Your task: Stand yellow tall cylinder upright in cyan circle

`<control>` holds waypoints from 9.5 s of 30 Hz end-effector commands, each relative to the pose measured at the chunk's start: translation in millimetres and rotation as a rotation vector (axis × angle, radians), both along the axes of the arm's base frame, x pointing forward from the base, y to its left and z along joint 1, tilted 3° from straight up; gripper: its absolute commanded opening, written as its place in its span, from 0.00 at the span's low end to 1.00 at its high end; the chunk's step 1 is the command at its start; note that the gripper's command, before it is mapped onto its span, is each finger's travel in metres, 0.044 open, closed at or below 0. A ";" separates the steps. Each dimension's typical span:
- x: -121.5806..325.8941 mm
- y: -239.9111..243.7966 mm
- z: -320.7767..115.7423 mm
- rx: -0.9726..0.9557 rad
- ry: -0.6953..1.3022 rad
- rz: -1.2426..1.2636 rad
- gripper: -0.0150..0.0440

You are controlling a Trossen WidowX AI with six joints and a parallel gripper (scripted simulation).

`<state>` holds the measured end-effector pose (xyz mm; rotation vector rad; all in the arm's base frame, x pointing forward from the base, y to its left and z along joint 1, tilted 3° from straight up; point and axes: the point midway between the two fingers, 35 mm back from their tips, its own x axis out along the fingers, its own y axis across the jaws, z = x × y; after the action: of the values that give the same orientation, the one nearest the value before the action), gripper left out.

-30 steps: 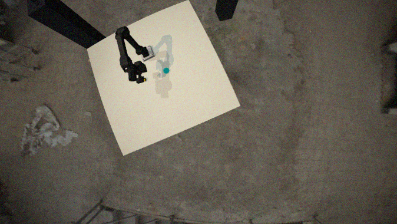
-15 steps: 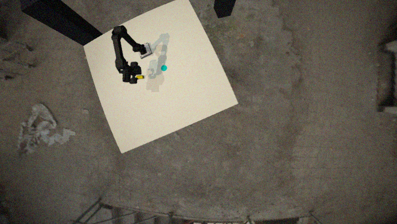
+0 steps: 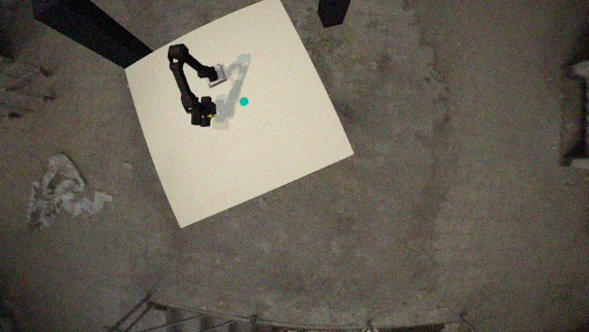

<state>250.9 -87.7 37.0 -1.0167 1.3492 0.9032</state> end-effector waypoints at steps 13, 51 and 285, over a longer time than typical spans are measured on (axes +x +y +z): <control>0.9 -0.6 10.6 -0.004 0.005 0.004 0.43; -0.8 15.8 107.7 -0.002 0.003 0.007 0.43; 12.2 232.5 90.0 1.096 -0.259 -0.111 0.43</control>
<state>264.3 146.1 123.7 -0.1931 0.5401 1.1559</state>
